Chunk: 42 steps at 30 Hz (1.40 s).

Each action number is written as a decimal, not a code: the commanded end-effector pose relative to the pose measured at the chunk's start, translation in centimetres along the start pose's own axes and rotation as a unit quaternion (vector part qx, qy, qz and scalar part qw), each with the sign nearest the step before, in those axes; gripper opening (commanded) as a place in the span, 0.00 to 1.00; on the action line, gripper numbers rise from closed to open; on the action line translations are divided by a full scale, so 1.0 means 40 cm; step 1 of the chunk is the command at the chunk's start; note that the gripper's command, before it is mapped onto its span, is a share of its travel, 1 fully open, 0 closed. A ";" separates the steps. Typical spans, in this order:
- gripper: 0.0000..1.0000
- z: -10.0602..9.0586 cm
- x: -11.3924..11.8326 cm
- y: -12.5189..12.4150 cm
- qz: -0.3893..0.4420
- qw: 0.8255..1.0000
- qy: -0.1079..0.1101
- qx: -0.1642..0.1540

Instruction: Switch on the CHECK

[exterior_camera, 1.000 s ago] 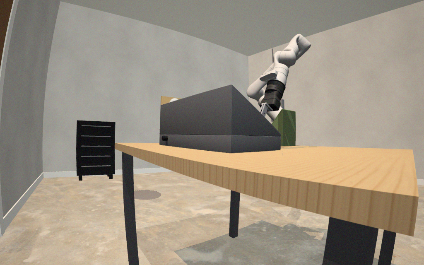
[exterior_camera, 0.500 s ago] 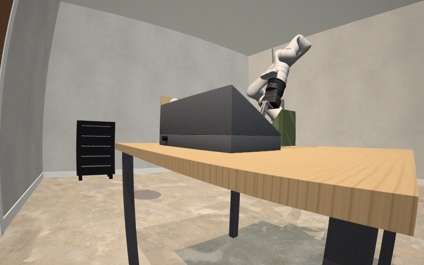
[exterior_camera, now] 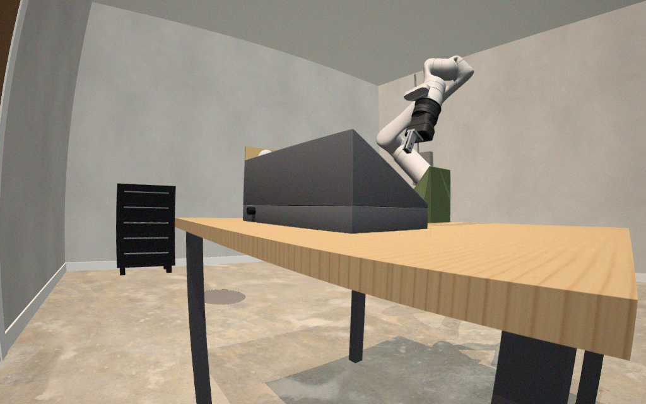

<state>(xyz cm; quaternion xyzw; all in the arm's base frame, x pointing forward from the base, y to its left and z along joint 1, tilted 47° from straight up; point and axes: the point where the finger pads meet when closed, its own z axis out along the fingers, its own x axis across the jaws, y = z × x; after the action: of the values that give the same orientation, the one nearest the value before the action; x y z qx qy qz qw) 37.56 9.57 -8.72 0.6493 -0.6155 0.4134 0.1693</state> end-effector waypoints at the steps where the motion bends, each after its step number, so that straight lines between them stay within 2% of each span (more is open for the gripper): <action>1: 0.00 -0.046 -0.017 -0.004 -0.003 1.000 -0.009 0.007; 8: 0.00 -0.062 -0.016 -0.004 -0.003 1.000 -0.009 0.007; 9: 1.00 -0.062 -0.016 -0.004 -0.003 1.000 -0.009 0.007; 42: 1.00 -0.062 -0.016 -0.004 -0.003 1.000 -0.009 0.007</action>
<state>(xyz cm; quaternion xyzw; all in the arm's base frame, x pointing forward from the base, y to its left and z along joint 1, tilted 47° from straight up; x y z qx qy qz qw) 36.93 11.75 -7.70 0.6557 -0.6122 0.4113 0.1615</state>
